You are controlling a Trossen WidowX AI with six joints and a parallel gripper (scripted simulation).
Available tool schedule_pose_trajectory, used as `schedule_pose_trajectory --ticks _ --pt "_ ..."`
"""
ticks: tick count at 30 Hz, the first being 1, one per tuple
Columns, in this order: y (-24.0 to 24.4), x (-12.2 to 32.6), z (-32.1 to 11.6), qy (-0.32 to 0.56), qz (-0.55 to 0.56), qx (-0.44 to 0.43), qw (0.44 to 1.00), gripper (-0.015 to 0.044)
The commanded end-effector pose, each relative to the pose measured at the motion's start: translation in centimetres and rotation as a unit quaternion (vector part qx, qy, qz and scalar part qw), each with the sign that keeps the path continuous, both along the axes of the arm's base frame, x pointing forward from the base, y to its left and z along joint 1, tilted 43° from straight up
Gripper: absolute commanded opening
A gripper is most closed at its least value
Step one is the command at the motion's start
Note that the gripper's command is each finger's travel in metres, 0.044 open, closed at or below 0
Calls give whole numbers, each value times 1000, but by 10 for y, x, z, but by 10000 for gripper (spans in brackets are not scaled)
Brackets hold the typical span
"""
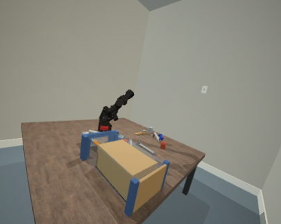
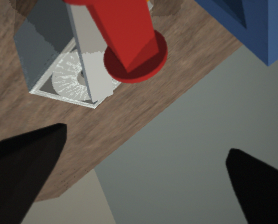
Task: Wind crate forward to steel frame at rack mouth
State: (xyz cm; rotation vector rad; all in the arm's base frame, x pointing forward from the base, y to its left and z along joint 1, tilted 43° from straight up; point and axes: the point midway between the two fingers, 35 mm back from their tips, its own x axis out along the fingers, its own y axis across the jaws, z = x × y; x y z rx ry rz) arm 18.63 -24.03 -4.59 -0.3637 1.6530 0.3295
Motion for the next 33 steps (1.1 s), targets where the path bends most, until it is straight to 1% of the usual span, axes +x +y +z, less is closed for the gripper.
schedule_pose_trajectory --ticks 1,7,13,15,22,27,33 --pt "-11 -3 -7 -3 27 97 995 440" --pt "-28 -10 -11 -50 53 242 967 440" --pt "-44 -20 -6 -136 76 356 921 440" --pt "-46 -21 -5 -147 77 367 915 440" --pt "-44 -21 -7 -147 77 367 915 440" --pt "-11 -14 -44 -148 78 367 915 440" --pt "1 -12 -58 -148 78 367 915 440"
